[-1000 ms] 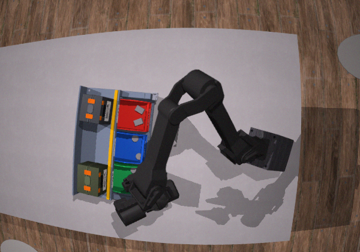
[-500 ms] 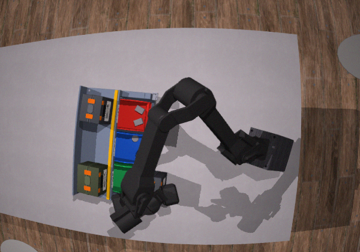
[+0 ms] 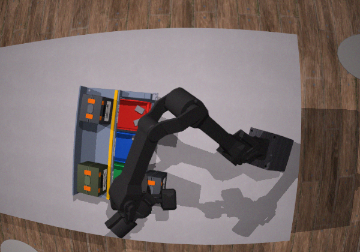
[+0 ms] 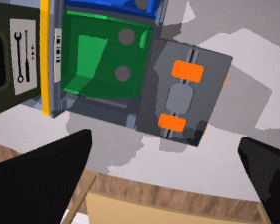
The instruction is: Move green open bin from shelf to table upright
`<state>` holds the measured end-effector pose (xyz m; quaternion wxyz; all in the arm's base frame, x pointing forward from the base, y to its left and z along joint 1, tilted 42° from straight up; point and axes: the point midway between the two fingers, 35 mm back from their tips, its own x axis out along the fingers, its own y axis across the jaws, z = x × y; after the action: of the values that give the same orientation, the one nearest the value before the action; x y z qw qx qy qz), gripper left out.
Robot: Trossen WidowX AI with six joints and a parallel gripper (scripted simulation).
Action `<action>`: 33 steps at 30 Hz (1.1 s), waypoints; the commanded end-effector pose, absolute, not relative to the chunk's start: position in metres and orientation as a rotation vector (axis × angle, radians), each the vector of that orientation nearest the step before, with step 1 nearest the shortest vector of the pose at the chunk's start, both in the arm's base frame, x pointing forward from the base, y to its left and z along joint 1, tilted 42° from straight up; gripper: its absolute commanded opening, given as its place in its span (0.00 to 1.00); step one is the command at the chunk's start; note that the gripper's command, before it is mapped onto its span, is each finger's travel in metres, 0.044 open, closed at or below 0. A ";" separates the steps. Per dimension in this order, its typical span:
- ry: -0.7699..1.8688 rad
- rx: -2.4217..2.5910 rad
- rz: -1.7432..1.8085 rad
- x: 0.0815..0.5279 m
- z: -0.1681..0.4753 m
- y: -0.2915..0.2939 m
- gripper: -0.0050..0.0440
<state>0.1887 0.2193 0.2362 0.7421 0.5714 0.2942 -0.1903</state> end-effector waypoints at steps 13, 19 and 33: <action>0.659 1.355 -0.629 0.188 0.241 0.218 1.00; 0.659 1.355 -0.629 0.188 0.241 0.218 1.00; 0.658 1.356 -0.629 0.188 0.241 0.216 1.00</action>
<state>0.1880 0.2167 0.2365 0.6899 0.5984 0.2936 -0.2826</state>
